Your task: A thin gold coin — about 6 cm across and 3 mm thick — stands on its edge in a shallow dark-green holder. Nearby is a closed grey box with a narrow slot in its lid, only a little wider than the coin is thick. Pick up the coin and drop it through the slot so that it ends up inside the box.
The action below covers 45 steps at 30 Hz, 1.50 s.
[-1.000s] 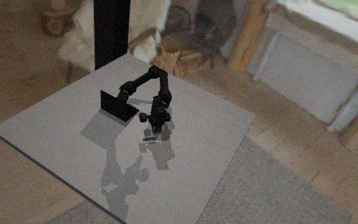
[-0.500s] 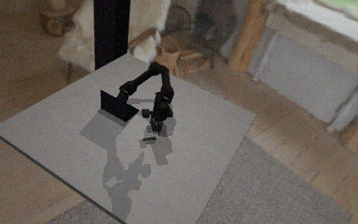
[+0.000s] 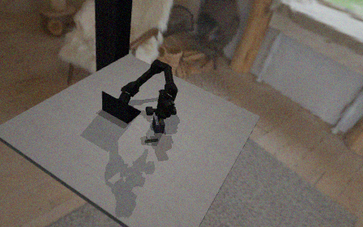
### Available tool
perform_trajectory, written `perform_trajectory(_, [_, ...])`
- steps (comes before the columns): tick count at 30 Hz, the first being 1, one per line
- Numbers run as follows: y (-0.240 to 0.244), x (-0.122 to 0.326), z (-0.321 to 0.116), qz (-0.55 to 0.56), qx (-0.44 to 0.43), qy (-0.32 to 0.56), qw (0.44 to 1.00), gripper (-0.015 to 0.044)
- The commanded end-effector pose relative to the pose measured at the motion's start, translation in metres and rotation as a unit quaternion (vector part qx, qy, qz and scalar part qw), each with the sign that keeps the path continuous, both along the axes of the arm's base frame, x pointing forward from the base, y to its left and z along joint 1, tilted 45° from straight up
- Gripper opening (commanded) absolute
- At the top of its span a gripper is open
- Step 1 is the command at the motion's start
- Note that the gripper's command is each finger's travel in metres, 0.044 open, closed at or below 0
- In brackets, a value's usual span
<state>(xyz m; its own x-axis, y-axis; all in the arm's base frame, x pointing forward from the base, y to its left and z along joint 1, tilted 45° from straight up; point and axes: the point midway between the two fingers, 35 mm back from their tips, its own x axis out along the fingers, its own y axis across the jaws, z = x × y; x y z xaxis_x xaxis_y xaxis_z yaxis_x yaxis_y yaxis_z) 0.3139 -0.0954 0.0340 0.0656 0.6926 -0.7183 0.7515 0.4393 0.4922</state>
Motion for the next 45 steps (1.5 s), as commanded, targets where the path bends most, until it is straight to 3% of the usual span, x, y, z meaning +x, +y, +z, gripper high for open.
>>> perform_trajectory(1, [0.008, -0.004, 0.006, -0.002, 0.003, 0.001, 1.0, 0.0])
perform_trajectory(16, [0.034, -0.02, 0.025, -0.002, 0.005, 0.002, 1.0, 0.0])
perform_trajectory(45, [0.035, -0.019, 0.026, -0.001, 0.0, 0.002, 1.0, 0.0])
